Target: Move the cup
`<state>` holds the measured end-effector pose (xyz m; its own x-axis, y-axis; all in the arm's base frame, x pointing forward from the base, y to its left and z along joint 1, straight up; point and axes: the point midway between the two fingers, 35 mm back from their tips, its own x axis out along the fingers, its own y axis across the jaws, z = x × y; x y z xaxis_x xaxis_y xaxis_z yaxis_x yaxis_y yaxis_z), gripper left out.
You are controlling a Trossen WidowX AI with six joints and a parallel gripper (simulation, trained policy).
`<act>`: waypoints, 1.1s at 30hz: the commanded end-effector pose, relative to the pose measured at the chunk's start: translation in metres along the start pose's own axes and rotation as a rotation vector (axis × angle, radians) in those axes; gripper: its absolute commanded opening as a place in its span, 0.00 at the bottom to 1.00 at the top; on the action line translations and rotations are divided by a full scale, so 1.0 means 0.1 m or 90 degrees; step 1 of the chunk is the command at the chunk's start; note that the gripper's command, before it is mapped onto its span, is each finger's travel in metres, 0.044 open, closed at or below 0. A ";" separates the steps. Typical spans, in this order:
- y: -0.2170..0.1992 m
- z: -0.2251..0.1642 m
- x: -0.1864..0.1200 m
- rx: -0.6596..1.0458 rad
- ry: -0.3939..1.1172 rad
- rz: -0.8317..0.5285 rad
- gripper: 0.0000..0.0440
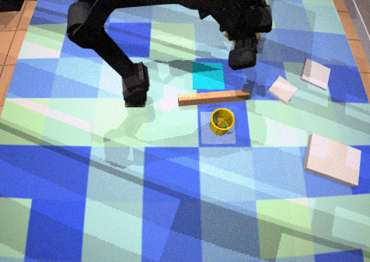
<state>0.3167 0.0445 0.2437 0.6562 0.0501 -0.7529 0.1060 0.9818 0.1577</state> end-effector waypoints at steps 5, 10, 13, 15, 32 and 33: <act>-0.07 -0.09 0.03 -0.005 0.074 -0.032 0.29; -0.12 -0.16 0.04 -0.012 0.123 -0.051 0.30; -0.16 -0.20 0.04 -0.017 0.152 -0.062 0.30; -0.18 -0.22 0.04 -0.021 0.172 -0.070 0.30; -0.49 -0.46 0.10 -0.060 0.337 -0.125 0.29; -0.51 -0.48 0.10 -0.062 0.346 -0.128 0.29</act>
<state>0.2846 0.0092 0.2013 0.1863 -0.0649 -0.9803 0.1103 0.9929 -0.0448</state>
